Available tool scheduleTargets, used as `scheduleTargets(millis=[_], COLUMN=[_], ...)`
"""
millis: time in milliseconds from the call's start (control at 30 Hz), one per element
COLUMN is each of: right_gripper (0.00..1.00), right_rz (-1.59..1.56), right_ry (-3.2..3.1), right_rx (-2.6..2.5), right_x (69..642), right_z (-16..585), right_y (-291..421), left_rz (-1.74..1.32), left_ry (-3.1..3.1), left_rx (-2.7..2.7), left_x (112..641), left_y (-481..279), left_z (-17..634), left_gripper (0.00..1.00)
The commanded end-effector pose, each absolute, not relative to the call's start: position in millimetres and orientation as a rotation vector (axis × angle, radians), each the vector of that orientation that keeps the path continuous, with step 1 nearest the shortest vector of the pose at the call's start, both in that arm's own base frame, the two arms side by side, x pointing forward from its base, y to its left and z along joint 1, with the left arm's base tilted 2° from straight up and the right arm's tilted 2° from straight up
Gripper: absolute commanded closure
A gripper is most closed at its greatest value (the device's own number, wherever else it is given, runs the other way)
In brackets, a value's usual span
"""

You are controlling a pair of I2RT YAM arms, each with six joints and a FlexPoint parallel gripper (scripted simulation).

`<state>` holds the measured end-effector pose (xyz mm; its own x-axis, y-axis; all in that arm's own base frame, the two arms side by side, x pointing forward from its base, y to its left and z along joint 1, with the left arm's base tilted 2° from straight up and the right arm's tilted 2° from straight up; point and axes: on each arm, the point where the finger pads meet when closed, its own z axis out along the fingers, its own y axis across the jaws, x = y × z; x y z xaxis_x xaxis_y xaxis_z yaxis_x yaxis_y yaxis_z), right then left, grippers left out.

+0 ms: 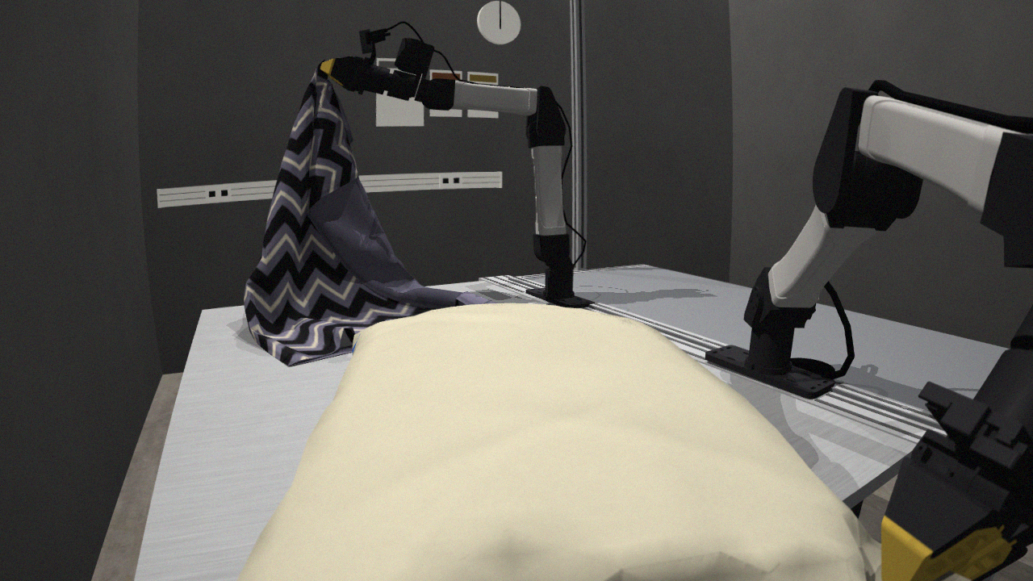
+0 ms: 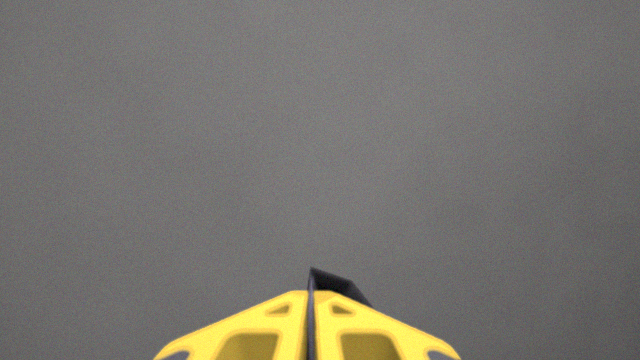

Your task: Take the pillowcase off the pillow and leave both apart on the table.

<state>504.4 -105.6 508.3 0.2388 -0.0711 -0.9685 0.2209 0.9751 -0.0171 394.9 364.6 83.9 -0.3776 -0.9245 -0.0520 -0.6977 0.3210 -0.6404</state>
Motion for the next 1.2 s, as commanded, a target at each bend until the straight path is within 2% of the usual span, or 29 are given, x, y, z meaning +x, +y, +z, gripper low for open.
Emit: scheduleTargets(millis=[0, 700, 1167], right_gripper=[1.00, 1.00, 1.00], right_rz=[-0.200, -0.202, -0.203], right_ry=[1.320, 1.214, 1.145], right_rx=[0.122, 0.108, 0.102], right_x=[512, 493, 484], right_z=[517, 597, 623], right_y=[-102, -97, -94], left_rz=[-0.696, -0.696, -0.696], left_ry=[2.149, 2.149, 2.149], left_rx=[-1.371, -1.371, -1.371], left_x=[398, 398, 398], left_y=[371, 371, 371], left_z=[111, 111, 111], left_gripper=[1.00, 1.00, 1.00])
